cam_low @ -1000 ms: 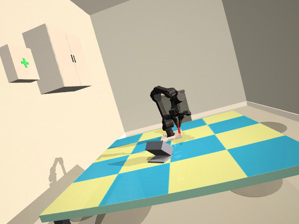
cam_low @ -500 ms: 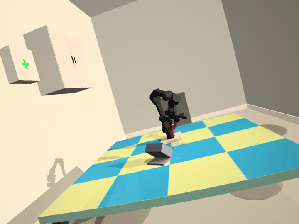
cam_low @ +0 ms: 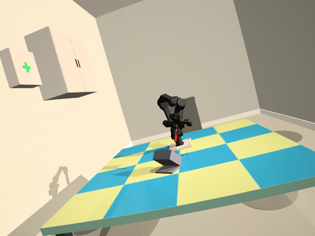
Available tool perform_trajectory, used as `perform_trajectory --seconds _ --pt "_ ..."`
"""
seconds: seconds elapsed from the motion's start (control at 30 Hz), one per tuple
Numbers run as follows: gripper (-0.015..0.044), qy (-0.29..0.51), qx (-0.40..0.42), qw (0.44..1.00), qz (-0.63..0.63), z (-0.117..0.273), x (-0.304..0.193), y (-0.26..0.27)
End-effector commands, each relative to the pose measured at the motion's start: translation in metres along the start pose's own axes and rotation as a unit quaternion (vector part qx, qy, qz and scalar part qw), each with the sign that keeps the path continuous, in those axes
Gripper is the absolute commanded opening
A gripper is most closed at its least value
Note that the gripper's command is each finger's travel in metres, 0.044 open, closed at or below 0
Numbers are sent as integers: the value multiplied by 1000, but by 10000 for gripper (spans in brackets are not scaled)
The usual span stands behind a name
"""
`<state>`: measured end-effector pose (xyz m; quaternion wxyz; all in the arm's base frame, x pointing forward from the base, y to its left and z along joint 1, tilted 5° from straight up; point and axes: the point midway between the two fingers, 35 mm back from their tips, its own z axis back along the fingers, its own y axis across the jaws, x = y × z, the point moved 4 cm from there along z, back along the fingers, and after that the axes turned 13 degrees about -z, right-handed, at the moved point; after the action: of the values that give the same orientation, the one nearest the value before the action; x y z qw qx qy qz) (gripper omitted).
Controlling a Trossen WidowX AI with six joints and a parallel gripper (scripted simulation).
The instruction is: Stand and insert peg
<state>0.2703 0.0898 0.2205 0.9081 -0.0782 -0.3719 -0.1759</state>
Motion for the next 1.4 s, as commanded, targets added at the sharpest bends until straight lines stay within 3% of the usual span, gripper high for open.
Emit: perform_trajectory --seconds 0.0,1.37 --pt "0 -14 -9 1000 2 -1 3 -5" --pt "0 -39 -20 999 0 -58 15 -15"
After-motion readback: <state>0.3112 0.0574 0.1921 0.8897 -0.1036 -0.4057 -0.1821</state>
